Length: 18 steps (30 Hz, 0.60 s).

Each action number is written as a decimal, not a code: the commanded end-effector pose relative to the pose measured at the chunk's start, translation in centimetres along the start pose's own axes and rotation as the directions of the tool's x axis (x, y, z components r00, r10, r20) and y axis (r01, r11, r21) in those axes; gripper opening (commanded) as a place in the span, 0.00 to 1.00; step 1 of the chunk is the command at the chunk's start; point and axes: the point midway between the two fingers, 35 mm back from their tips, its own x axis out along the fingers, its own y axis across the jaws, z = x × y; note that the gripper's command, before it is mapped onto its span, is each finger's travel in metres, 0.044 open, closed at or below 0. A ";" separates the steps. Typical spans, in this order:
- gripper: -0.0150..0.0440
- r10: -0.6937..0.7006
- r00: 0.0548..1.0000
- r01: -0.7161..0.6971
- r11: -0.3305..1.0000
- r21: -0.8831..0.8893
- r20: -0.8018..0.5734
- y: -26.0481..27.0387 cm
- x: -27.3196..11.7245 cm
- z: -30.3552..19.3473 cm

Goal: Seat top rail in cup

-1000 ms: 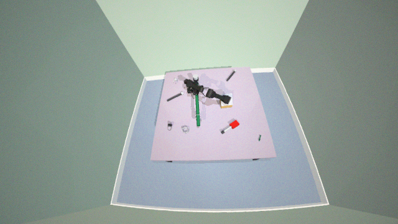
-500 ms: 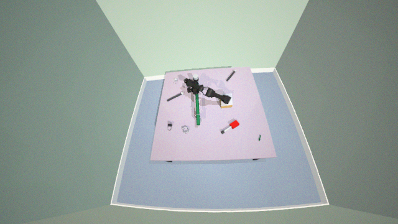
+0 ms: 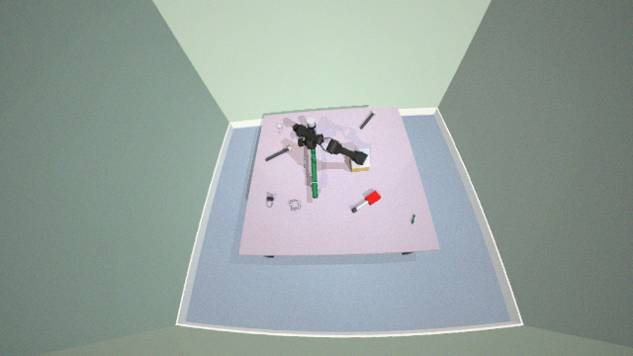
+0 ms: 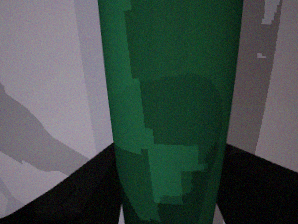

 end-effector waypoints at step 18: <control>1.00 0.001 1.000 -0.001 1.000 0.001 0.001 0.3 -2.9 2.3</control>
